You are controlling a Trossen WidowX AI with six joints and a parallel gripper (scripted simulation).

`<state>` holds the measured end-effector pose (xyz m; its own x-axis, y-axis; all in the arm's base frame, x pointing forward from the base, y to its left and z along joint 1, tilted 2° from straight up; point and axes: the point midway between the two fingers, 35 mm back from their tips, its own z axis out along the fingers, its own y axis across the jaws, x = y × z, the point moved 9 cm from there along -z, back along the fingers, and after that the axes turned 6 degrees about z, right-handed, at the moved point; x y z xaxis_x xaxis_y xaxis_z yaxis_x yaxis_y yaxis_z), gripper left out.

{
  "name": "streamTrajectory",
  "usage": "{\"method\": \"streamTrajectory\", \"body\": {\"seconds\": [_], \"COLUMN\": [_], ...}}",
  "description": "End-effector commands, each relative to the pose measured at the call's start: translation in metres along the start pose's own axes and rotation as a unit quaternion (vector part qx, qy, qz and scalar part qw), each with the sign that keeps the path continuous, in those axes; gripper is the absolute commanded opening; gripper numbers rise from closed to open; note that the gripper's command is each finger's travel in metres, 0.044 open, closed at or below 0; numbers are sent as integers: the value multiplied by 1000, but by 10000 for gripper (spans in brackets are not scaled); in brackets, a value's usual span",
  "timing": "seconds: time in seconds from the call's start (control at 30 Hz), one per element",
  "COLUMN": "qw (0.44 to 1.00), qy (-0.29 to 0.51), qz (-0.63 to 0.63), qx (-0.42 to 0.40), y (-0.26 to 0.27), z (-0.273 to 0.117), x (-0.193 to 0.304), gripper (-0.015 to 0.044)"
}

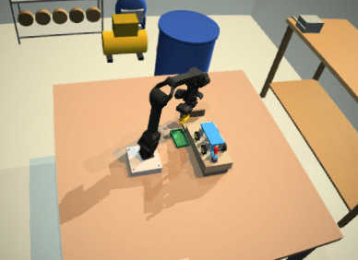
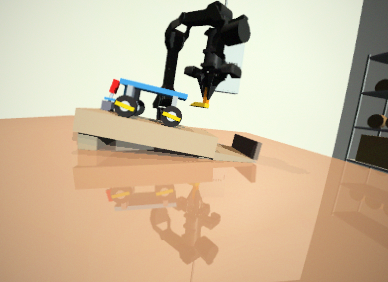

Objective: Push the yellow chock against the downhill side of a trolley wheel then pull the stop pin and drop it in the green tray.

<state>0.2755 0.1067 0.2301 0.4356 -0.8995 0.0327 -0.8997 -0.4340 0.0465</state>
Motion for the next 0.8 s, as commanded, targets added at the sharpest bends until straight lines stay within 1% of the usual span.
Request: {"method": "streamTrajectory", "body": {"seconds": [0.0,0.27,0.57,0.63,0.77], "qw": [997,974,923,914,913], "qy": [7,15,22,23,23], "qz": [-83,-227,-383,-405,-408], "qx": [-2,-9,-19,-20,-21], "y": [-1,-2,-3,-3,-3], "z": [-2,-2,-2,-2,-2], "x": [-1,-3,-6,-7,-7], "gripper": [0,0,0,0,0]}}
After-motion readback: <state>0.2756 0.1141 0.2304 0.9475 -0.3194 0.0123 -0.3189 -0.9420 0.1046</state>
